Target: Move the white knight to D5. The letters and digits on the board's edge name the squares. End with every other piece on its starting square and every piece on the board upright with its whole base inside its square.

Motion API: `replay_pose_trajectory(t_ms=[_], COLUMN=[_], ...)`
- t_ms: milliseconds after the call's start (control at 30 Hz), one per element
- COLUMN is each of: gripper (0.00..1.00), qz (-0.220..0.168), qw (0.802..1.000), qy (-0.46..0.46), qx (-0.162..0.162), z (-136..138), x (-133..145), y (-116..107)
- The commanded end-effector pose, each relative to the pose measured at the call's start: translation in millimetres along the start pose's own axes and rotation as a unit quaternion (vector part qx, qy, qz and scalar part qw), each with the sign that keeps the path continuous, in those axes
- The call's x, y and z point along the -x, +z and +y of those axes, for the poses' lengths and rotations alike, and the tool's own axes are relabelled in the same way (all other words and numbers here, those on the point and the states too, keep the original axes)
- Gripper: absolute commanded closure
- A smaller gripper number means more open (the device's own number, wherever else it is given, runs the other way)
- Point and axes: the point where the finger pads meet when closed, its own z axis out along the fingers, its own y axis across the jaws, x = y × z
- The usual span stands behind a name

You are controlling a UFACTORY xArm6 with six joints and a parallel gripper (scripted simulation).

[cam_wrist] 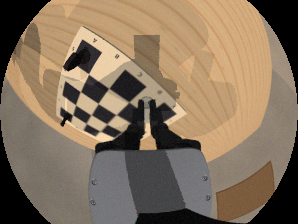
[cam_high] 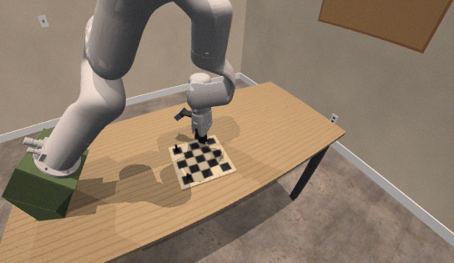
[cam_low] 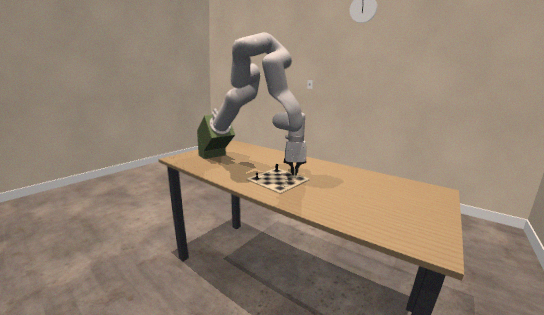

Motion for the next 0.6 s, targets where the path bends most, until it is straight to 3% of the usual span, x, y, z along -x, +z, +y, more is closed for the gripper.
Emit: replay_pose_trajectory(t_ms=[0, 533, 567], gripper=[1.0, 1.0, 0.93], qz=[0.0, 0.0, 0.0], qw=[1.0, 1.0, 1.0], qy=[0.0, 0.0, 0.0], qx=[0.001, 0.001, 0.001], z=[0.9, 0.9, 0.9], x=[0.5, 0.5, 0.5], y=[-0.5, -0.5, -0.5])
